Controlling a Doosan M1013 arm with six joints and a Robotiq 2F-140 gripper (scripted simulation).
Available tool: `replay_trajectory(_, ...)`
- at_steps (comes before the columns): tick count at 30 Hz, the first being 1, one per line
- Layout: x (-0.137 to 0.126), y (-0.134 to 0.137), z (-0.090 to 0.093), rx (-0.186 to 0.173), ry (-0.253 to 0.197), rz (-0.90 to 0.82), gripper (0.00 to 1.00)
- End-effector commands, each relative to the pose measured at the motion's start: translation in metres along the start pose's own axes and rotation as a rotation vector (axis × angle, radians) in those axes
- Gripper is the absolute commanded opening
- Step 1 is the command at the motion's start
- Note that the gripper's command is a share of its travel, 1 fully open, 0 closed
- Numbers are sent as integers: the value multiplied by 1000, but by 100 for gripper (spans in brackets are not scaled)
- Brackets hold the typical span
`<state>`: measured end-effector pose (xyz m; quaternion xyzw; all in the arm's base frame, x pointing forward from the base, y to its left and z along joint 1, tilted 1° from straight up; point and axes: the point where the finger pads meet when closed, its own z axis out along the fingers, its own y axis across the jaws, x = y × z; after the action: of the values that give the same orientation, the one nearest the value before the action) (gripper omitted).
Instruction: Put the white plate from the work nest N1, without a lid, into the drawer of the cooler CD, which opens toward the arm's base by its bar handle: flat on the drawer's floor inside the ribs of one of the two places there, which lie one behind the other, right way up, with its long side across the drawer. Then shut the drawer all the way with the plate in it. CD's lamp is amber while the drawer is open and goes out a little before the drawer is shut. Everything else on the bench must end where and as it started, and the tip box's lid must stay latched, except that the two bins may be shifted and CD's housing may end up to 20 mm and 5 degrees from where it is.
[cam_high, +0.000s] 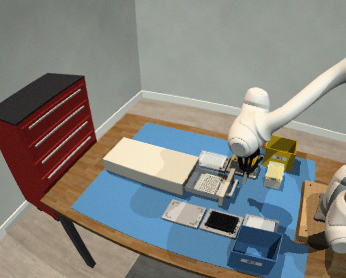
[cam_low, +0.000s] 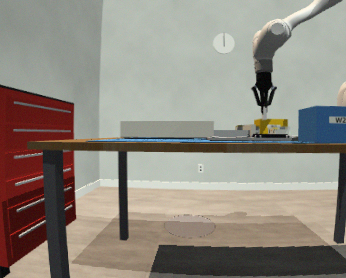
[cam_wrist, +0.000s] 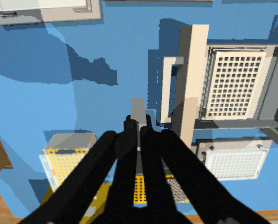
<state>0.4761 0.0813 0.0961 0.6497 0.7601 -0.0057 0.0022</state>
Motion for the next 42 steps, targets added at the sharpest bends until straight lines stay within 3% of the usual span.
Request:
replay_trajectory(1, 0, 0, 0, 0, 0, 0, 0)
replay_trajectory(25, 0, 0, 0, 0, 0, 0, 0)
replay_trajectory(42, 0, 0, 20, 0, 0, 0, 0)
